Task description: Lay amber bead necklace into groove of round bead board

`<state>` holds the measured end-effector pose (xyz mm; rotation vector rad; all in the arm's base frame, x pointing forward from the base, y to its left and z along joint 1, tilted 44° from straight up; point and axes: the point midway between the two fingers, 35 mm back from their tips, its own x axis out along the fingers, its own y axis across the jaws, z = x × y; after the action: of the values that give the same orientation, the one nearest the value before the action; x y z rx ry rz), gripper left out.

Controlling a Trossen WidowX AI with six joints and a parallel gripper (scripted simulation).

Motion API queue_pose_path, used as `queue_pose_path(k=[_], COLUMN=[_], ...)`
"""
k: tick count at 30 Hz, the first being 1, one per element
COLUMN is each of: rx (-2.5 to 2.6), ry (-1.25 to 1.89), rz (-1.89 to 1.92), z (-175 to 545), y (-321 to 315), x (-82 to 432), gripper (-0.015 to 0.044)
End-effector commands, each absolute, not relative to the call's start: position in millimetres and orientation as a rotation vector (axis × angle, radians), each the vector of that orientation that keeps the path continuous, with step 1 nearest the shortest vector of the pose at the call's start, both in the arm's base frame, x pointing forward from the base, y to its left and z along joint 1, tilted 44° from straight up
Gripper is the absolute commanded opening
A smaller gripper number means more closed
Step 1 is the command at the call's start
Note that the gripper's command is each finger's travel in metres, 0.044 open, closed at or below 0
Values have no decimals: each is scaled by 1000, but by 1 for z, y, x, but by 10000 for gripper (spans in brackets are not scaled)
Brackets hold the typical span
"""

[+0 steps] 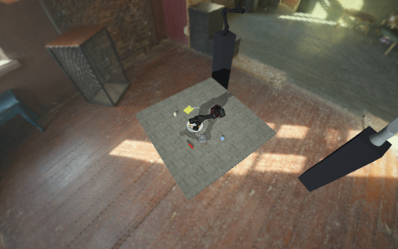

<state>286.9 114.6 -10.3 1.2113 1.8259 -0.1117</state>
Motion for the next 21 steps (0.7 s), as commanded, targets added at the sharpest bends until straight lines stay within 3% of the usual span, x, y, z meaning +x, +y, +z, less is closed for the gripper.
queue_pose_path(k=[1, 13, 21], rx=[1210, 1261, 1309], ry=[1826, 1820, 1838], rz=[-105, -171, -245], z=[-9, -28, -44], y=[115, 73, 42], x=[287, 340, 365], gripper=[440, 125, 120])
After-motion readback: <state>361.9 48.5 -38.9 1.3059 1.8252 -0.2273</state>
